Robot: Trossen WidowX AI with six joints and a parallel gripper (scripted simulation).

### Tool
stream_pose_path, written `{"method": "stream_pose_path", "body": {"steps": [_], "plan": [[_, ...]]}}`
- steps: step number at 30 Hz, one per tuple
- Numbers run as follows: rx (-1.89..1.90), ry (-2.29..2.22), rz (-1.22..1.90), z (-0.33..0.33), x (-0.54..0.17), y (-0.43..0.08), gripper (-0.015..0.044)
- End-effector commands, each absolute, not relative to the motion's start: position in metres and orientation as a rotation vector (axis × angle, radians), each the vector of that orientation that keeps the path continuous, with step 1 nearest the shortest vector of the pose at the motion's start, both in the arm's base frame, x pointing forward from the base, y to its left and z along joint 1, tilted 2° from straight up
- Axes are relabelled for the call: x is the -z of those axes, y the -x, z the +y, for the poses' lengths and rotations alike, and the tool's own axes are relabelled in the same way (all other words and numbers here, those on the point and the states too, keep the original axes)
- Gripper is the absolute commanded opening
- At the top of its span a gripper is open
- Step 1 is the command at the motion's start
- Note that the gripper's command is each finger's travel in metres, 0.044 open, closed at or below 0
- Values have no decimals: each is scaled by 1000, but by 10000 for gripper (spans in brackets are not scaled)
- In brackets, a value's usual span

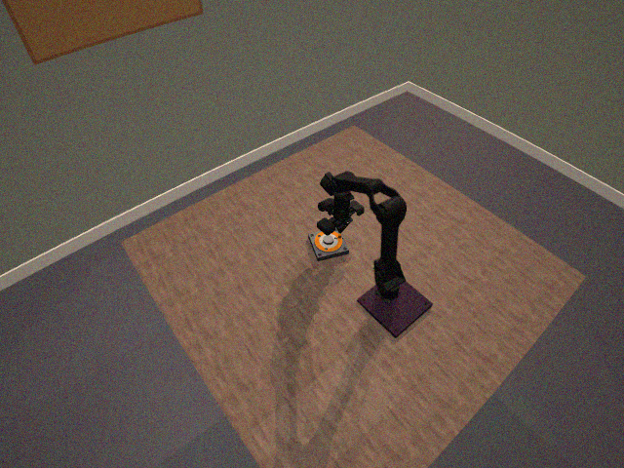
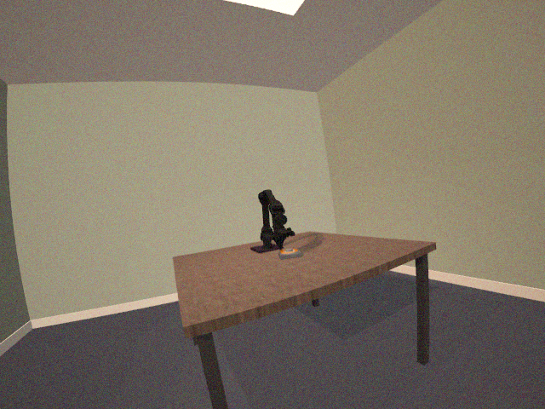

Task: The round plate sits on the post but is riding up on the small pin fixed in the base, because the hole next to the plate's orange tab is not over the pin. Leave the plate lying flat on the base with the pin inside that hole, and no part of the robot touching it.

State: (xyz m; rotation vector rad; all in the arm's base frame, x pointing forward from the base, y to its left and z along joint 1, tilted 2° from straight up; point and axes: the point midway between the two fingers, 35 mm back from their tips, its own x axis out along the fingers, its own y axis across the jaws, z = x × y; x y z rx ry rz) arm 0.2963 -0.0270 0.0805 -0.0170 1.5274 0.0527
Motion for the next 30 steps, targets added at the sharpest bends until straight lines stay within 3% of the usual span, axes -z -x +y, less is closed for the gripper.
{"method": "stream_pose_path", "body": {"steps": [1, 8, 30], "plan": [[-57, 19, 1519, -27, -93, -297, 0], [-56, 19, 1519, -28, -126, -292, 0], [-52, 17, 1526, -28, -117, -293, 0]]}}
